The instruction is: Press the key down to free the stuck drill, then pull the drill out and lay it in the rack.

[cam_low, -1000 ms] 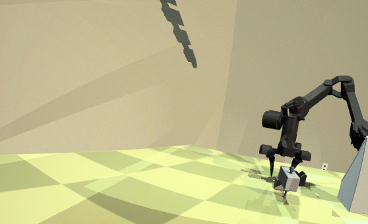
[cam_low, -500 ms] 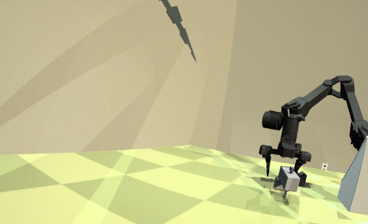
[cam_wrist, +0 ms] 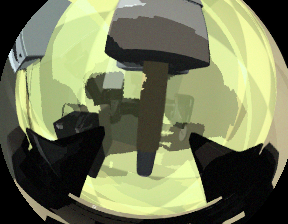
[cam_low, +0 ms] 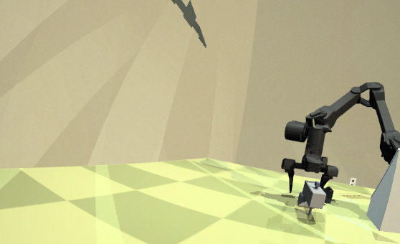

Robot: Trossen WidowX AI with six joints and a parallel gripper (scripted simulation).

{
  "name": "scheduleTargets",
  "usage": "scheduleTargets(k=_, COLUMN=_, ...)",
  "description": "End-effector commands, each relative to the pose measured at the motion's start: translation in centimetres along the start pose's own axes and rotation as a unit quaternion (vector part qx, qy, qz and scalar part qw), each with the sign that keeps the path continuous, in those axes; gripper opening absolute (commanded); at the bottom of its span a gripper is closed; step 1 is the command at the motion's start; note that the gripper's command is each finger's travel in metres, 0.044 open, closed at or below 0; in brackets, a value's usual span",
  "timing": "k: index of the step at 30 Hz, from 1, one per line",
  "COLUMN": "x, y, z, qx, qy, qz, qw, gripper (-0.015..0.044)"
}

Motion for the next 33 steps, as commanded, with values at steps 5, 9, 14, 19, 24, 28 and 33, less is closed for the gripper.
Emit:
scheduleTargets(k=5, x=0.12, y=-0.42, z=-0.13, qx=-0.001, qy=-0.001, qz=0.000, qw=1.000, gripper=0.0440)
scheduleTargets(k=9, x=0.16, y=-0.56, z=-0.17, qx=-0.001, qy=-0.001, qz=0.000, qw=1.000, gripper=0.0440)
scheduleTargets(k=14, x=0.21, y=-0.70, z=-0.21, qx=-0.001, qy=-0.001, qz=0.000, qw=1.000, gripper=0.0440)
scheduleTargets(k=19, x=0.05, y=-0.53, z=-0.13, qx=-0.001, qy=0.001, qz=-0.001, qw=1.000, gripper=0.0361)
scheduleTargets(k=24, x=0.05, y=-0.53, z=-0.13, qx=-0.001, qy=0.001, qz=-0.001, qw=1.000, gripper=0.0230)
scheduleTargets(k=28, x=0.05, y=-0.53, z=-0.13, qx=-0.001, qy=0.001, qz=-0.001, qw=1.000, gripper=0.0125)
scheduleTargets(k=33, x=0.05, y=-0.53, z=-0.13, qx=-0.001, qy=0.001, qz=-0.001, qw=1.000, gripper=0.0013)
Point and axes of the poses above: the point midway between the two fingers, 35 mm back from their tips, its own z axis back along the fingers, its own x axis across the jaws, y = z × x, the point moved 2 cm from there along z, back along the fingers, and after that the axes turned 9 degrees about -z, right-handed, at the moved point
